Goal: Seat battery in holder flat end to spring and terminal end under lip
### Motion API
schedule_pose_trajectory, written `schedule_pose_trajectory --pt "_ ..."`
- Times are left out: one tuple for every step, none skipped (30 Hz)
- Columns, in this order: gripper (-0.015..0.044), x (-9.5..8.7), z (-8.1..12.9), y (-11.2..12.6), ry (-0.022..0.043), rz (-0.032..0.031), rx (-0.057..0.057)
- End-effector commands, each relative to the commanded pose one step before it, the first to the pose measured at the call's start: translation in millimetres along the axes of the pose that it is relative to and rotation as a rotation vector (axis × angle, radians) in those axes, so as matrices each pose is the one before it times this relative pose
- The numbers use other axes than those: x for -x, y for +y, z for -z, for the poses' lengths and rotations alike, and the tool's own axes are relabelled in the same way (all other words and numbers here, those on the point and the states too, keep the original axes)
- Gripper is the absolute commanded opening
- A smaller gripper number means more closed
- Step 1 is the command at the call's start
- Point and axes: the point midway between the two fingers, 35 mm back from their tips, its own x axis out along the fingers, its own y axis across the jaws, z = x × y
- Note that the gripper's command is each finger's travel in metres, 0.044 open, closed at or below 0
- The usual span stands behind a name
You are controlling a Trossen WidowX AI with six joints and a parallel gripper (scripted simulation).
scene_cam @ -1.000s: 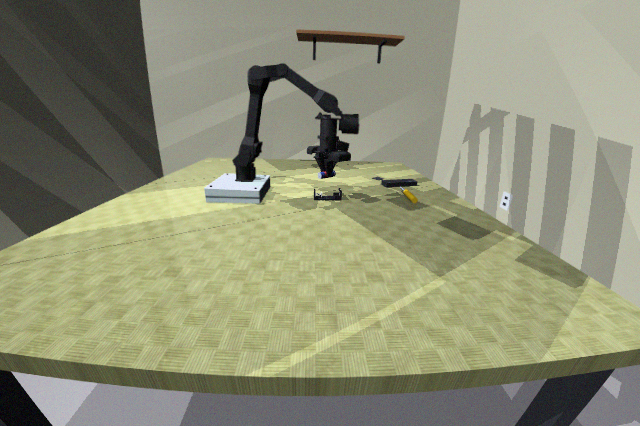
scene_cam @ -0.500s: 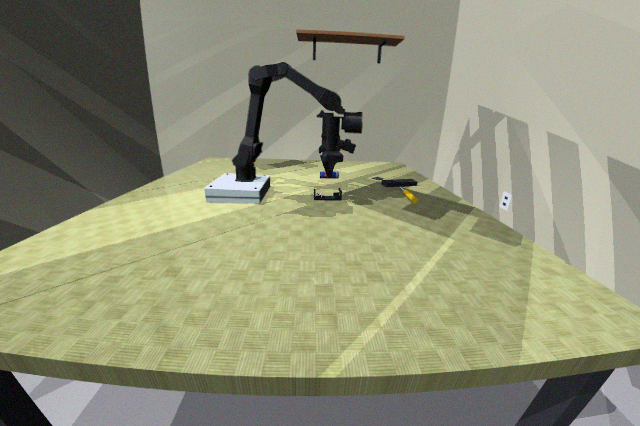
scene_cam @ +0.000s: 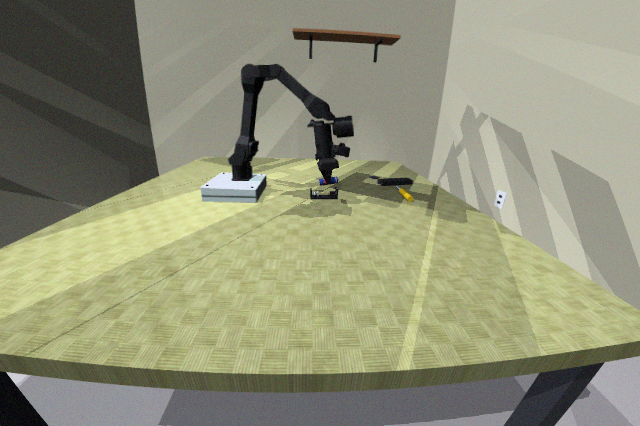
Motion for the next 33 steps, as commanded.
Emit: schedule_pose_trajectory --pt "0.0082 -7.07 2.91 1.11 -0.04266 -0.00409 0.0056" --pt "0.0082 -1.62 0.25 0.05 -0.01188 0.00017 0.0009" --pt "0.0082 -1.57 0.30 0.06 -0.01188 0.00020 0.0010" --pt "0.0082 -1.26 0.30 0.06 -0.00984 0.00042 0.0009" --pt "0.0082 -1.23 0.33 0.07 -0.00984 0.00044 0.0009" --pt "0.0082 -1.14 0.34 0.07 -0.00937 0.00044 0.0009" --pt "0.0082 -0.82 0.26 0.06 -0.00686 0.00033 0.0007" --pt "0.0082 -0.48 0.16 0.04 -0.00412 0.00020 0.0004" --pt "0.0082 0.03 -0.11 0.08 -0.00171 0.00176 0.0004" --pt "0.0082 -0.10 0.04 -0.01 -0.00103 -0.00003 -0.0001" --pt "0.0082 -0.29 0.12 -0.02 -0.00308 -0.00009 -0.0002" --pt "0.0082 -0.48 0.21 -0.04 -0.00514 -0.00014 -0.0003" --pt "0.0082 -0.57 0.26 -0.04 -0.00618 -0.00017 -0.0003" --pt "0.0082 -0.55 0.26 -0.04 -0.00620 -0.00010 -0.0003" --pt "0.0082 -0.54 0.27 -0.04 -0.00620 -0.00010 -0.0003" --pt "0.0082 -0.53 0.28 -0.04 -0.00620 -0.00009 -0.0003" --pt "0.0082 -0.51 0.28 -0.03 -0.00620 -0.00008 -0.0003" --pt "0.0082 -0.49 0.29 -0.03 -0.00601 -0.00005 -0.0003" --pt "0.0082 -0.48 0.30 -0.03 -0.00601 -0.00004 -0.0003" --pt "0.0082 -0.47 0.30 -0.03 -0.00601 -0.00003 -0.0002" --pt "0.0082 -0.46 0.31 -0.02 -0.00601 -0.00003 -0.0002" --pt "0.0082 -0.44 0.32 -0.02 -0.00600 -0.00002 -0.0002" --pt "0.0082 -0.43 0.32 -0.02 -0.00601 -0.00001 -0.0002" --pt "0.0082 -0.42 0.33 -0.02 -0.00601 0.00000 -0.0002" --pt "0.0082 -0.41 0.34 -0.02 -0.00600 0.00001 -0.0002" --pt "0.0082 -0.39 0.34 -0.02 -0.00603 -0.00004 -0.0002" --pt "0.0082 -0.38 0.35 -0.02 -0.00603 -0.00003 -0.0002" --pt "0.0082 -0.36 0.35 -0.01 -0.00603 -0.00002 -0.0002" --pt "0.0082 -0.35 0.36 -0.01 -0.00603 -0.00001 -0.0001" --pt "0.0082 -0.34 0.37 -0.01 -0.00601 0.00000 -0.0001" --pt "0.0082 -0.33 0.37 0.00 -0.00601 0.00001 -0.0001" --pt "0.0082 -0.32 0.38 0.00 -0.00601 0.00001 -0.0001" --pt "0.0082 -0.30 0.38 0.00 -0.00601 0.00002 -0.0001"
